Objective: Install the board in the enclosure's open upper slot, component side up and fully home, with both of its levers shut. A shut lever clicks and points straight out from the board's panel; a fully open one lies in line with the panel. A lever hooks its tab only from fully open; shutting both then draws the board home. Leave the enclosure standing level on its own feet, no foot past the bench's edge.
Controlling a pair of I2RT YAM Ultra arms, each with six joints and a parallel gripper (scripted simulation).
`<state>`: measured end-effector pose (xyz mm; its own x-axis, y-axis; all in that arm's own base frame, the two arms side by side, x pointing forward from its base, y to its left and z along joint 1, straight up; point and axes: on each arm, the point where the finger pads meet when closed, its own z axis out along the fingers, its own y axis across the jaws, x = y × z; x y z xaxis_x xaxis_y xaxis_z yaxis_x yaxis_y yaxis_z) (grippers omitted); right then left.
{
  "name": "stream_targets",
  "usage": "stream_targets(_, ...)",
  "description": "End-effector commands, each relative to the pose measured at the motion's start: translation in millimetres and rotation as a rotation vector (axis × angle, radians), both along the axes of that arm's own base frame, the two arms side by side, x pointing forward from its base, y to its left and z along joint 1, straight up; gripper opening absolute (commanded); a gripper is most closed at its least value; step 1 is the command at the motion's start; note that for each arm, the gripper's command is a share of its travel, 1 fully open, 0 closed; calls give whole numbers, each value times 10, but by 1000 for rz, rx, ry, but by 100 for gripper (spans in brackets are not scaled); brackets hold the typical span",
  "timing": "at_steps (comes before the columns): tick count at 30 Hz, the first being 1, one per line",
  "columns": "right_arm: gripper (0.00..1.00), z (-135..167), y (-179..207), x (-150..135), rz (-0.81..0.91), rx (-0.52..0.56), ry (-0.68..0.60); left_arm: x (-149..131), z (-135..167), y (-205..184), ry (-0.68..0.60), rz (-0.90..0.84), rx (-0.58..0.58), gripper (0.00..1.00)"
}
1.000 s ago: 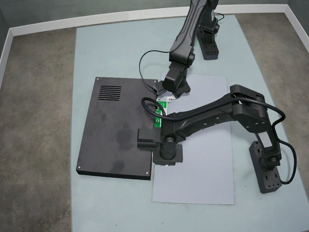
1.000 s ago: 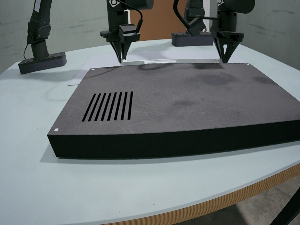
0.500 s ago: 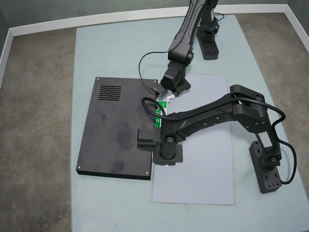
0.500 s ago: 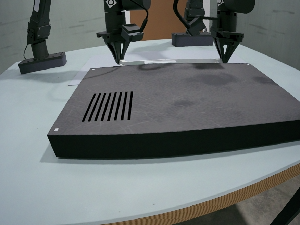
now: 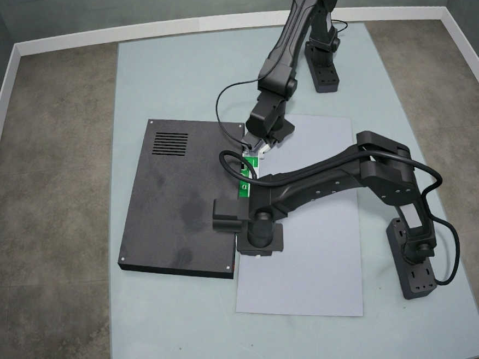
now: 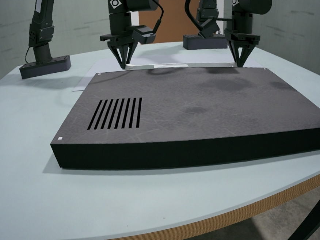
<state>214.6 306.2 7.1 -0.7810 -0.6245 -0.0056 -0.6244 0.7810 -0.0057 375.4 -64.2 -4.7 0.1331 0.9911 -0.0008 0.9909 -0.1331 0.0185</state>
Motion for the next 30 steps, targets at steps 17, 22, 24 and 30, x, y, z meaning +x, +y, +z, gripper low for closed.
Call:
stream_targets(17, 3, 45, -119, 112, 298, 2, -8, 44, 49, 11, -13, 0, -4, 3)
stream_targets(22, 3, 39, -113, 157, 379, 2, -9, 44, 49, 11, -13, 0, -4, 3)
stream_targets(24, 3, 40, -120, 169, 415, 2, -9, 44, 49, 11, -13, 0, -4, 3)
stream_targets(30, 3, 38, -143, 196, 509, -7, 0, 44, 49, 11, -13, 0, -4, 3)
